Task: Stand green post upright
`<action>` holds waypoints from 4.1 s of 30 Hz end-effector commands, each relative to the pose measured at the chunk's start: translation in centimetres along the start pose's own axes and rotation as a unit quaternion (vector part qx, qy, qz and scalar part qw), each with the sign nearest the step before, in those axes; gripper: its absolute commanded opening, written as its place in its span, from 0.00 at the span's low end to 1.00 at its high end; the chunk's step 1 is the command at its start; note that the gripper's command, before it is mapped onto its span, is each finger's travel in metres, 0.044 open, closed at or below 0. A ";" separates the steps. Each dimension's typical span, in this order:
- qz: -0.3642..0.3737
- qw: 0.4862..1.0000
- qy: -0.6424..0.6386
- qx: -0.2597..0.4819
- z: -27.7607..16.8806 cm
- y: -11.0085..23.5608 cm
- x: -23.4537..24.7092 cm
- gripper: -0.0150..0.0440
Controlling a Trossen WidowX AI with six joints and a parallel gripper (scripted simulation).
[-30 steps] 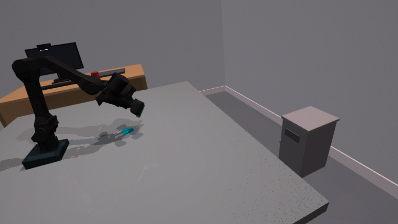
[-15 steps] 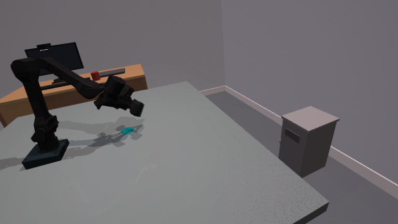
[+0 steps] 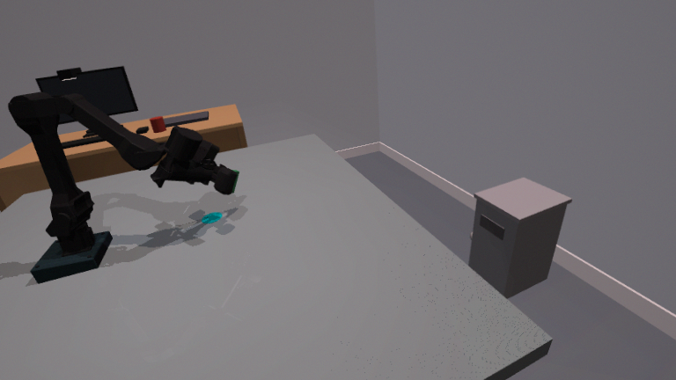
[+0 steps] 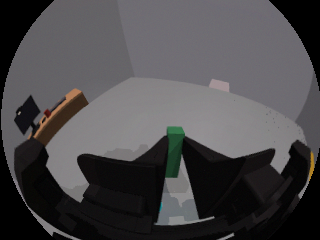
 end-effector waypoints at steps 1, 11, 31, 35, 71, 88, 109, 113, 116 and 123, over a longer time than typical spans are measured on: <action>0.004 1.000 0.000 -0.010 -0.1 0.2 0.0 0.29; 0.015 0.999 0.005 -0.034 -0.5 0.8 0.0 0.29; 0.037 0.996 0.018 -0.078 -1.4 2.0 0.2 0.29; 0.041 0.995 0.021 -0.086 -1.6 2.3 0.3 0.29; 0.083 0.984 0.059 -0.146 -3.6 5.0 1.6 0.29; 0.103 0.977 0.082 -0.166 -4.7 6.3 2.6 0.29; 0.116 0.973 0.097 -0.176 -5.3 7.1 3.3 0.29; 0.116 0.973 0.097 -0.176 -5.3 7.1 3.3 0.29; 0.116 0.973 0.097 -0.176 -5.4 7.1 3.3 0.29; 0.115 0.973 0.103 -0.173 -6.5 6.2 2.7 0.29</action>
Point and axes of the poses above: the point midway between the two fingers, 35 mm back from their tips, its own y axis back along the fingers, its own x axis across the jaws, z = x × y, the point moved 7 cm from there along y, back along the fingers, and after that the axes turned 8 degrees about -y, right-handed, at the moved point
